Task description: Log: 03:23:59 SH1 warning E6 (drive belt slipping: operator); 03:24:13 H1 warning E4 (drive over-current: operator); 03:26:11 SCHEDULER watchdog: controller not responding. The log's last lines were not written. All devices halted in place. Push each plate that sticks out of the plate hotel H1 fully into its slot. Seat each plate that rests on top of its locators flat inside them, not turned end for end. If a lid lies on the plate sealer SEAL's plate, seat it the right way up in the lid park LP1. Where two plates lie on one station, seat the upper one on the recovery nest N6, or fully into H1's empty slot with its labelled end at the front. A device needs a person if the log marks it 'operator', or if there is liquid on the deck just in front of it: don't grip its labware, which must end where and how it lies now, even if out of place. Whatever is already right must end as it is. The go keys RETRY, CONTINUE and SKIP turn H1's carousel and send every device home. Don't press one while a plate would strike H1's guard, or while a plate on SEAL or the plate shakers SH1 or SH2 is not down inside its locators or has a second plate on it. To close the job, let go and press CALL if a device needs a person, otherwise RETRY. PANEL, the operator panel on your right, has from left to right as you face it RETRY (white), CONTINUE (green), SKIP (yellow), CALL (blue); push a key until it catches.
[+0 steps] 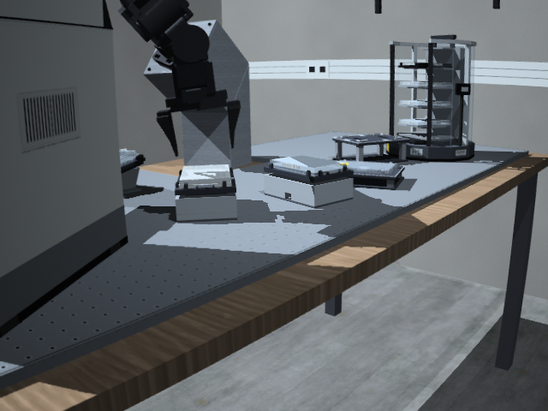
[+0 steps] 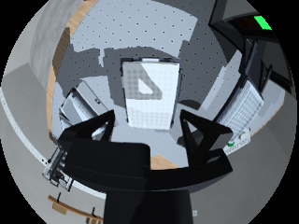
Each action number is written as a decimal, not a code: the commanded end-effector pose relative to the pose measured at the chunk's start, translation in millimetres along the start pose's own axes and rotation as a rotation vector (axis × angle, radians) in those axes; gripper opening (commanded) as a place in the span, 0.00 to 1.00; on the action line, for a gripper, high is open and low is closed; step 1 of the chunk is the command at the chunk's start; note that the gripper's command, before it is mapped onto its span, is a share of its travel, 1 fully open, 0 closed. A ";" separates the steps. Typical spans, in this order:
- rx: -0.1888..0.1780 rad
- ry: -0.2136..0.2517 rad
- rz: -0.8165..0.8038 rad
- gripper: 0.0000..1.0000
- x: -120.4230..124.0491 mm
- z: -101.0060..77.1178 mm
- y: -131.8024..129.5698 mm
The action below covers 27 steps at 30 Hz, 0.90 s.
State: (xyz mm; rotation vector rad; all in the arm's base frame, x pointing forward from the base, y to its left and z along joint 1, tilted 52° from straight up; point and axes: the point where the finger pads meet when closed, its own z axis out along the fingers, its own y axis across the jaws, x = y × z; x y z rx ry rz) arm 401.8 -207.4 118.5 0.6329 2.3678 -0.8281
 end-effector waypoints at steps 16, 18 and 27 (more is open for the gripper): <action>-0.012 -0.036 0.019 1.00 -15.7 -43.8 5.9; -0.012 -0.036 0.019 1.00 -15.7 -43.8 5.9; -0.013 -0.038 0.021 1.00 -16.3 -68.4 8.0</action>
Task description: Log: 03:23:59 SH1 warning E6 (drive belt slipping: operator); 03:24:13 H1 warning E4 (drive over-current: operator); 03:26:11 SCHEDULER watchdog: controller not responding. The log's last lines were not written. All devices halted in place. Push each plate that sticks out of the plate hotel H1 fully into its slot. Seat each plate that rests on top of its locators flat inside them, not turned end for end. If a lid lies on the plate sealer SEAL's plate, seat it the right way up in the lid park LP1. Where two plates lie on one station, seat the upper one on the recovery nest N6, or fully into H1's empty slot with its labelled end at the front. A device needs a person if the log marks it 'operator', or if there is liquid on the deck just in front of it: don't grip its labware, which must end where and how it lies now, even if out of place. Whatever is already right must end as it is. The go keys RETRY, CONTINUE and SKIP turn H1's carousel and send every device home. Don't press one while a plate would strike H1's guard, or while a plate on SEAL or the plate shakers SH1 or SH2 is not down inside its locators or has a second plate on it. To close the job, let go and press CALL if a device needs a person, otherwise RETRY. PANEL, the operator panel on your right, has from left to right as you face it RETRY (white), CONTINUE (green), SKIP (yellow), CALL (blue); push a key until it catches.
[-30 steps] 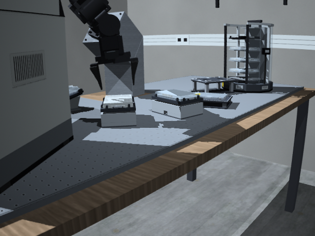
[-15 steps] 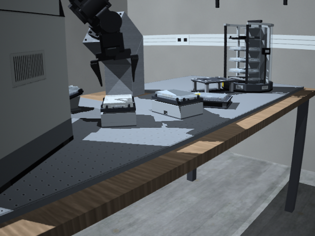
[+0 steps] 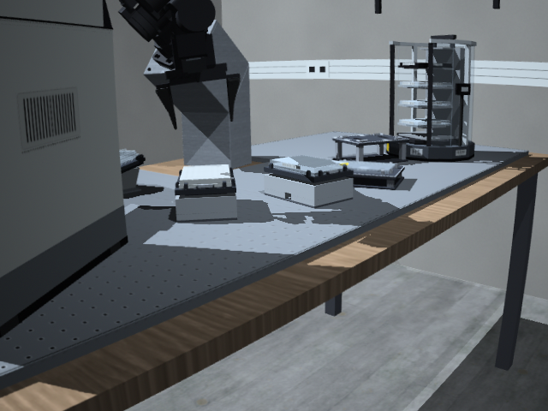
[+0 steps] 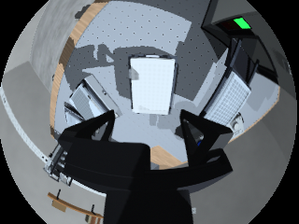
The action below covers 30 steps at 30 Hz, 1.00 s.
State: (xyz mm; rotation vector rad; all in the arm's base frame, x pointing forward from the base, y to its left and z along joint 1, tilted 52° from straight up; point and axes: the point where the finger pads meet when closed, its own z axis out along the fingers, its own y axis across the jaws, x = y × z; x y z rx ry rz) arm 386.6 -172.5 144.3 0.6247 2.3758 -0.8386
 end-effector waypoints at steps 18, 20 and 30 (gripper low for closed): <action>-0.021 -0.043 0.037 1.00 -20.3 -66.7 6.3; -0.022 -0.043 0.037 1.00 -20.3 -72.2 6.7; -0.024 -0.043 0.039 1.00 -20.2 -94.0 8.5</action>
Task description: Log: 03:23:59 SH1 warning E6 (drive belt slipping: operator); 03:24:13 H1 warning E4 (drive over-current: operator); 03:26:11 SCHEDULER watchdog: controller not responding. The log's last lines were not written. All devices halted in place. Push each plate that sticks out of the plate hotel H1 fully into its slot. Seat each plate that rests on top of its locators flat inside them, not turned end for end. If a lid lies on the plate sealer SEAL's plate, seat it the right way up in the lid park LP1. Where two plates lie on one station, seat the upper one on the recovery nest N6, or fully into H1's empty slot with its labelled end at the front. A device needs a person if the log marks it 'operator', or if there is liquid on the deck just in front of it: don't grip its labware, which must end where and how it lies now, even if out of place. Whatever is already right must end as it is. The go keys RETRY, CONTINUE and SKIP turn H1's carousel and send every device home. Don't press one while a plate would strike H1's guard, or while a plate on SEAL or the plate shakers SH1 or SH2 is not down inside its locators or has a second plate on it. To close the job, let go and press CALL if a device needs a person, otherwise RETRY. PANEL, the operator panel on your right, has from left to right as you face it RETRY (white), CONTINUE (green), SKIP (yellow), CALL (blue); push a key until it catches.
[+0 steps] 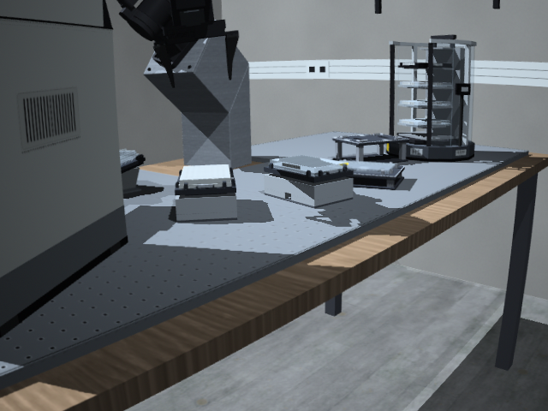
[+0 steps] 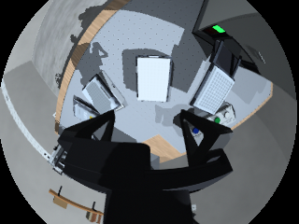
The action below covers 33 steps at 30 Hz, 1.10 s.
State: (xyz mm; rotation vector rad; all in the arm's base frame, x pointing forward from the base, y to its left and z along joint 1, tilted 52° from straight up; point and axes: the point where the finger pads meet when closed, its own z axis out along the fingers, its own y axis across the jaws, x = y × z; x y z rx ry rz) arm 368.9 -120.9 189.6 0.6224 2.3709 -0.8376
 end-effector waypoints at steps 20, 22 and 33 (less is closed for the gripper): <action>0.107 -0.005 0.189 1.00 20.3 -22.1 -32.2; 0.105 -0.004 0.189 1.00 24.4 -22.7 -37.0; 0.105 -0.003 0.167 1.00 42.1 -25.2 -60.7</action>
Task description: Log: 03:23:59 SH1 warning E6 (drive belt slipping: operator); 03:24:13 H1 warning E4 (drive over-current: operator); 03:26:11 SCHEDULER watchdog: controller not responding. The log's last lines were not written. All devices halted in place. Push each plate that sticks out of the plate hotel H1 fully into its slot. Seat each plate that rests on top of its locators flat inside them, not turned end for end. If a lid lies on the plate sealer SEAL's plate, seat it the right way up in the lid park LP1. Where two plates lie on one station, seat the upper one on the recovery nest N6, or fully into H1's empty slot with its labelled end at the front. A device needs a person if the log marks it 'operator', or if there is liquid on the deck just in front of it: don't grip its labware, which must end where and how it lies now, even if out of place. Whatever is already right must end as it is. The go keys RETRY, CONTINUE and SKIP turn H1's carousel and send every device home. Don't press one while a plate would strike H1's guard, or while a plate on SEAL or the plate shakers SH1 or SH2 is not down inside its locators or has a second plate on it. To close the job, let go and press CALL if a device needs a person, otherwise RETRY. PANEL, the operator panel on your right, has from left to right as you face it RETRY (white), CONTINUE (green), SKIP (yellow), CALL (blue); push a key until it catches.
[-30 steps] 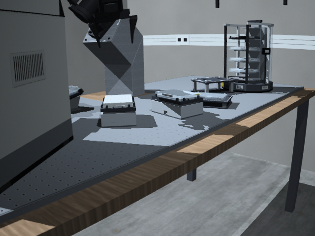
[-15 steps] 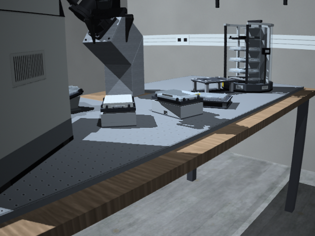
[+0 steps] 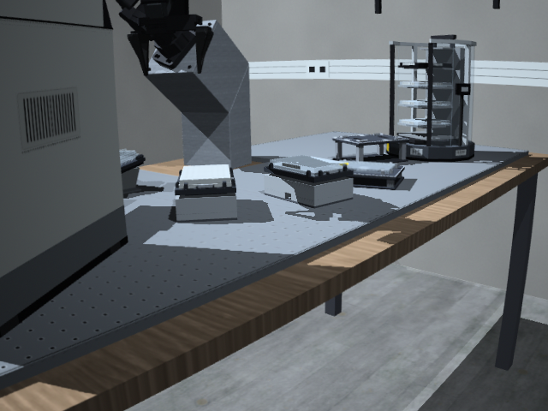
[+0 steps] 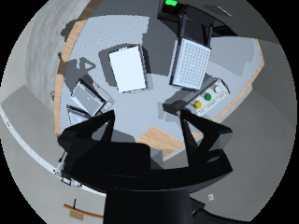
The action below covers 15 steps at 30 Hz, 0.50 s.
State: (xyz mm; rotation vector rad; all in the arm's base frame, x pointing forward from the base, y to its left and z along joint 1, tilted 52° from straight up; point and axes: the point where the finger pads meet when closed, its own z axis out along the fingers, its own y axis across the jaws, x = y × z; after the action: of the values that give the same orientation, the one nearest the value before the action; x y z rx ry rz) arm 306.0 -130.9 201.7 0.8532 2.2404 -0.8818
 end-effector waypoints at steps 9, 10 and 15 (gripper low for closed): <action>0.005 0.003 -0.010 1.00 16.0 -1.6 -39.9; 0.005 0.003 -0.010 1.00 17.5 -1.6 -42.8; 0.005 0.003 -0.010 1.00 21.8 -1.6 -51.7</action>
State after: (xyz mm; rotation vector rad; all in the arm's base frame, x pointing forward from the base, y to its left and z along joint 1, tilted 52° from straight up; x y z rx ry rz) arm 263.6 -148.0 203.0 0.8625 2.2367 -0.8796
